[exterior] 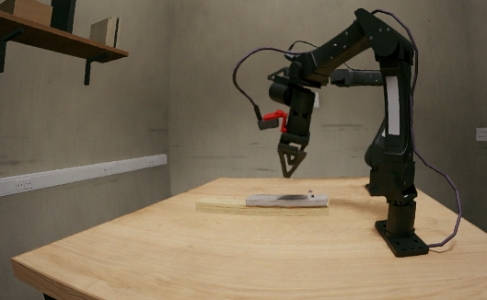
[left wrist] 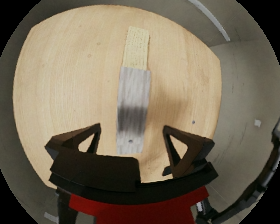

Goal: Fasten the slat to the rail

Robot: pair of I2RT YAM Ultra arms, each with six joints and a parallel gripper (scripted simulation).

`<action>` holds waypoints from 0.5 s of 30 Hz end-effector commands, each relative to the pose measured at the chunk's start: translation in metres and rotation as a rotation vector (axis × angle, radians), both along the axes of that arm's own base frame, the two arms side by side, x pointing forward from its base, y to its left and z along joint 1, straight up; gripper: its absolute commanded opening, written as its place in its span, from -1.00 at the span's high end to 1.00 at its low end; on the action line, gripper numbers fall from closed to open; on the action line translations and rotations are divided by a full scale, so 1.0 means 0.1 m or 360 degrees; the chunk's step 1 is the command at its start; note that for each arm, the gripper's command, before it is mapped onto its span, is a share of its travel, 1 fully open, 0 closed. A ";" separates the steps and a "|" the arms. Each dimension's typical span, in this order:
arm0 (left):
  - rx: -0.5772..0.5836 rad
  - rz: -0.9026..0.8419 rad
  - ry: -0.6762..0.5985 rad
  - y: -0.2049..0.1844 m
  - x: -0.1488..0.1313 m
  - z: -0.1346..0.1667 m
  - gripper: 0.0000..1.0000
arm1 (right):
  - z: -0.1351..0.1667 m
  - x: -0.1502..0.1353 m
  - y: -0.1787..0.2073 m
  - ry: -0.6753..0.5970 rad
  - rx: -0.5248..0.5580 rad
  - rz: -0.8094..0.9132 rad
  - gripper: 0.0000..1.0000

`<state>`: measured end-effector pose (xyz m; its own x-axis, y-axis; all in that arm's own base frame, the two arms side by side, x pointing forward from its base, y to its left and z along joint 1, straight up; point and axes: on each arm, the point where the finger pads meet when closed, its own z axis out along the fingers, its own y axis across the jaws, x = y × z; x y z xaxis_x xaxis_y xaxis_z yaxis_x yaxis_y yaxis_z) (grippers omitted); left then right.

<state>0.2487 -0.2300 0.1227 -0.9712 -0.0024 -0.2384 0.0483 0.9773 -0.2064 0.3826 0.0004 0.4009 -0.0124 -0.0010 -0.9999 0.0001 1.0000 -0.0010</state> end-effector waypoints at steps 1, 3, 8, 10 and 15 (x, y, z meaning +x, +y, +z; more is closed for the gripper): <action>-0.0099 -0.0057 -0.0162 -0.04 0.20 0.15 -1.00 | 0.11 -0.02 0.01 -0.0039 0.0001 0.0000 -1.00; -0.0136 -0.0048 -0.0242 0.01 0.33 0.24 -1.00 | 0.11 -0.02 0.01 -0.0039 0.0001 0.0000 -1.00; -0.0205 -0.0022 -0.0447 0.16 0.62 0.49 -1.00 | 0.11 -0.02 0.01 -0.0039 0.0001 0.0000 -1.00; -0.0225 -0.0011 -0.0531 0.23 0.73 0.59 -1.00 | 0.11 -0.02 0.01 -0.0039 0.0001 0.0000 -1.00; -0.0254 0.0019 -0.0741 0.44 0.97 0.86 -1.00 | 0.11 -0.02 0.01 -0.0039 0.0001 0.0000 -1.00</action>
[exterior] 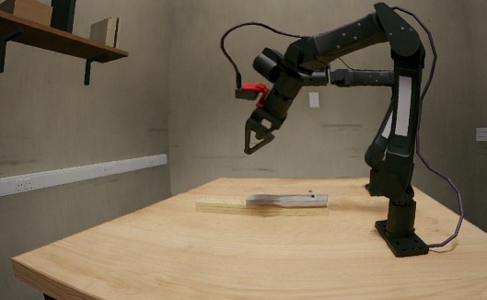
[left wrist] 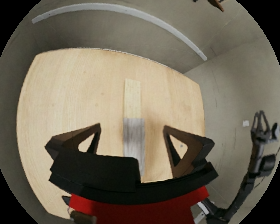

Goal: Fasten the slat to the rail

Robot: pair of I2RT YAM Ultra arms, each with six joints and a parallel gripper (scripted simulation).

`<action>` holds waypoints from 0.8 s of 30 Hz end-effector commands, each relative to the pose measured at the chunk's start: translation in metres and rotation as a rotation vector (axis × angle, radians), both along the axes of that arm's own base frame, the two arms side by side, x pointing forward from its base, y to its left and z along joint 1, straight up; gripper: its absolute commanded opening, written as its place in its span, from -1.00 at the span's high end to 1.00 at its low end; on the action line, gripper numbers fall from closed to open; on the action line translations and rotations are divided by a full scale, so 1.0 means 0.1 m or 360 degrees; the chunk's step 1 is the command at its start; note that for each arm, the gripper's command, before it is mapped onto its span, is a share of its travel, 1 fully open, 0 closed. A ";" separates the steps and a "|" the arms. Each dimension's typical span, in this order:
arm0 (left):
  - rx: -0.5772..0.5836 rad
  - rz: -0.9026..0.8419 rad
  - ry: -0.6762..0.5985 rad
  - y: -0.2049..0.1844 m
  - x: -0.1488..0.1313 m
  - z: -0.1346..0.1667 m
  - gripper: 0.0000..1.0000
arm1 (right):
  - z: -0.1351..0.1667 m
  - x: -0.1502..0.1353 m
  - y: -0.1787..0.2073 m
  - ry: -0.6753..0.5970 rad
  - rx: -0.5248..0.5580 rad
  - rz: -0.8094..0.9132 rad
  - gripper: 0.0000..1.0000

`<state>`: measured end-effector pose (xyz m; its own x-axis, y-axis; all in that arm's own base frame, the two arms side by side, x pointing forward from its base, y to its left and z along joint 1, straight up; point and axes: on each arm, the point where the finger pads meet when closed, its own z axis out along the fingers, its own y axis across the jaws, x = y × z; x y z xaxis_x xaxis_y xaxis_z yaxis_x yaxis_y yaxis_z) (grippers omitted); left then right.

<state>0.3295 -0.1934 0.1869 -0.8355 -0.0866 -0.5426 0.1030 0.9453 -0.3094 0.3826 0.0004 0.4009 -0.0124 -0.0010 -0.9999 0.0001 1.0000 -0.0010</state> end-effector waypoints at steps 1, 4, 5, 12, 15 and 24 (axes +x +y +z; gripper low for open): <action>-0.0034 -0.0029 -0.0203 0.07 0.16 0.22 -1.00 | 0.11 -0.02 0.01 -0.0039 0.0001 0.0000 -1.00; -0.0039 -0.0011 -0.0287 0.16 0.24 0.33 -1.00 | 0.11 -0.02 0.01 -0.0039 0.0001 0.0000 -1.00; -0.0040 -0.0002 -0.0328 0.21 0.28 0.39 -1.00 | 0.11 -0.02 0.01 -0.0039 0.0001 0.0000 -1.00; -0.0023 0.0069 -0.0617 0.56 0.50 0.79 -1.00 | 0.11 -0.02 0.01 -0.0039 0.0001 0.0000 -1.00; -0.0001 0.0103 -0.0740 0.72 0.57 0.97 -1.00 | 0.11 -0.02 0.01 -0.0039 0.0001 0.0000 -1.00; 0.0077 0.0189 -0.1019 1.11 0.65 1.39 -1.00 | 0.11 -0.02 0.01 -0.0039 0.0001 0.0000 -1.00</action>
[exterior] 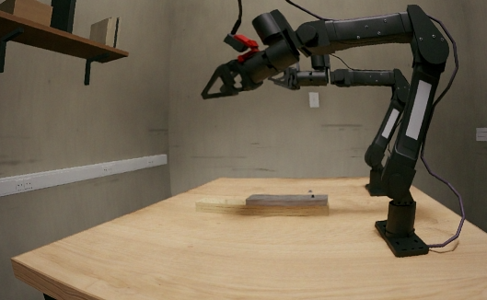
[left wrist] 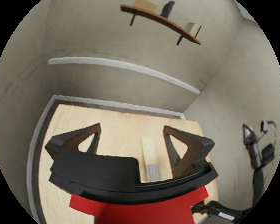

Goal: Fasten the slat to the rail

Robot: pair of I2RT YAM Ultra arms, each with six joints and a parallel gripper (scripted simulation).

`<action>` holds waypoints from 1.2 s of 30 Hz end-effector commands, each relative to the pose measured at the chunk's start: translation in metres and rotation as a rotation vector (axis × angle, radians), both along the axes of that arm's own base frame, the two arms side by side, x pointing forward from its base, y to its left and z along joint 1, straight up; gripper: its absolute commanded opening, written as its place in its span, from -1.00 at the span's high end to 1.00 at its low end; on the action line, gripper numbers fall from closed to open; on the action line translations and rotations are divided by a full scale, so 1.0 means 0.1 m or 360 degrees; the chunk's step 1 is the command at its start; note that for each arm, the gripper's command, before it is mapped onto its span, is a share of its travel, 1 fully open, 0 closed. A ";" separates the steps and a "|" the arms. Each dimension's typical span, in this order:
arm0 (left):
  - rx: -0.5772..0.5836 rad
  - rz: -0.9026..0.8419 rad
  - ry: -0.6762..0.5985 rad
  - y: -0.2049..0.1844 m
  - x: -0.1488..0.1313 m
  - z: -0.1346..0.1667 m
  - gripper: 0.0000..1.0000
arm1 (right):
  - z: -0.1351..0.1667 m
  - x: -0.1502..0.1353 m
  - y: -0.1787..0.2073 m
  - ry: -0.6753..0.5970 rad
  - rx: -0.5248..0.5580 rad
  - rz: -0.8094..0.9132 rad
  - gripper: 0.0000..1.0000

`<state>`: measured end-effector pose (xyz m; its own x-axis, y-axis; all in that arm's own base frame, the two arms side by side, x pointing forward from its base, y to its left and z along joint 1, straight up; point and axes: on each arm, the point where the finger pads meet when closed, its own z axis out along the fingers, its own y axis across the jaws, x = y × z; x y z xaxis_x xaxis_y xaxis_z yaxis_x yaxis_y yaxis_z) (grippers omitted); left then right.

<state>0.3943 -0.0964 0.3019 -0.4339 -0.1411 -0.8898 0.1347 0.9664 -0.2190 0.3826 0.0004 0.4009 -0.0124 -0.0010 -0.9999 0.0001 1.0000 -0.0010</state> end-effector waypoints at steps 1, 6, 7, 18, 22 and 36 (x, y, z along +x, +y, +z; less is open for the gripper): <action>0.0054 0.0032 -0.0214 0.20 0.00 0.30 -1.00 | 0.11 -0.02 0.01 -0.0039 0.0001 0.0000 -1.00; 0.0127 0.0118 -0.0403 0.48 -0.01 0.60 -1.00 | 0.11 -0.02 0.01 -0.0039 0.0001 0.0000 -1.00; 0.0144 0.0136 -0.0441 0.54 -0.02 0.66 -1.00 | 0.11 -0.02 0.01 -0.0039 0.0001 0.0000 -1.00; 0.0306 0.0298 -0.0724 0.99 -0.15 1.10 -1.00 | 0.11 -0.02 0.01 -0.0039 0.0001 0.0000 -1.00; 0.0310 0.0302 -0.0730 1.00 -0.16 1.11 -1.00 | 0.11 -0.02 0.01 -0.0039 0.0001 0.0000 -1.00; 0.0307 0.0300 -0.0709 1.00 -0.16 1.08 -1.00 | 0.11 -0.02 0.01 -0.0039 0.0001 0.0000 -1.00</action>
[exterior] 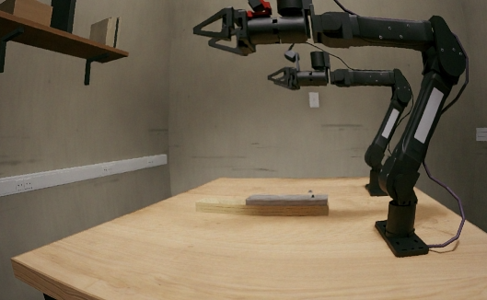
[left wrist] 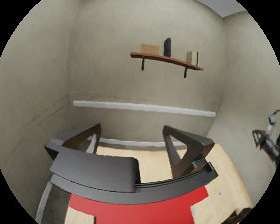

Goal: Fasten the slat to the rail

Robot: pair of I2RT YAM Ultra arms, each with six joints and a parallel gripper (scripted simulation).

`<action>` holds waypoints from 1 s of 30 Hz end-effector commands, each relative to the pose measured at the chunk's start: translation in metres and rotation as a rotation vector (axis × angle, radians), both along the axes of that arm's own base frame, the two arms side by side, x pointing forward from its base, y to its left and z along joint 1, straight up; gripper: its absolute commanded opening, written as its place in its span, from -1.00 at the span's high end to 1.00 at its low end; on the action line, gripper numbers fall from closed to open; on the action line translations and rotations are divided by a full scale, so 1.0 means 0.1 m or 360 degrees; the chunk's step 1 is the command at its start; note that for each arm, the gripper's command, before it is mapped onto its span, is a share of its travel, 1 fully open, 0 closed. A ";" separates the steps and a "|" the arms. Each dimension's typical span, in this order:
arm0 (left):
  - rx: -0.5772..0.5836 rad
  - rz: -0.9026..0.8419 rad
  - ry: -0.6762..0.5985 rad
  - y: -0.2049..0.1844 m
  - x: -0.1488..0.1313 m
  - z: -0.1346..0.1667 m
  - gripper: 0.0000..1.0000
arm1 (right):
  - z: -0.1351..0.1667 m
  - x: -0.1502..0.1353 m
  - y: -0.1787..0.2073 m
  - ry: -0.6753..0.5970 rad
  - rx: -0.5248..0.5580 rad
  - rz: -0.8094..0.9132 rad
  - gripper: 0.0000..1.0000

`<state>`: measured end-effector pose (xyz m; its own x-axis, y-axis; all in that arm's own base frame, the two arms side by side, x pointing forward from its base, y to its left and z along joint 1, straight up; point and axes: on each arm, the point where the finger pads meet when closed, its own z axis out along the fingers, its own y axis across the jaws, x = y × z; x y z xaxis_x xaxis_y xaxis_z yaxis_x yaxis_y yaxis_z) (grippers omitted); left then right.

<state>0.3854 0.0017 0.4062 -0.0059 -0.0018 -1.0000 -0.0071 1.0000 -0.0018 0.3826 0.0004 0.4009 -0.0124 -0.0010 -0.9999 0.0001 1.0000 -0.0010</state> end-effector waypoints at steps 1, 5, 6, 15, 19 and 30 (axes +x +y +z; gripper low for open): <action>0.0010 -0.0002 -0.0025 0.02 -0.07 0.03 -1.00 | 0.11 -0.02 0.01 -0.0039 0.0001 0.0000 -1.00; 0.0003 -0.0011 -0.0028 -0.01 -0.05 0.05 -1.00 | 0.12 -0.02 0.01 -0.0042 0.0001 0.0000 -1.00; 0.0003 -0.0011 -0.0028 -0.01 -0.05 0.05 -1.00 | 0.12 -0.02 0.01 -0.0032 -0.0009 0.0000 -1.00; 0.0003 -0.0011 -0.0028 -0.01 -0.05 0.05 -1.00 | -0.27 0.09 0.00 0.0166 -0.0175 0.0011 -1.00; 0.0003 -0.0011 -0.0028 -0.01 -0.05 0.05 -1.00 | -0.46 0.13 0.00 0.0272 -0.0278 0.0026 -1.00; 0.0003 -0.0011 -0.0028 -0.01 -0.05 0.05 -1.00 | -0.90 0.17 0.00 0.0512 -0.0511 0.0088 -1.00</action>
<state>0.3854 0.0017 0.4063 -0.0059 -0.0018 -1.0000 -0.0071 1.0000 -0.0018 0.4000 0.0003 0.3193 -0.2791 -0.2587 -0.9248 -0.0747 0.9660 -0.2477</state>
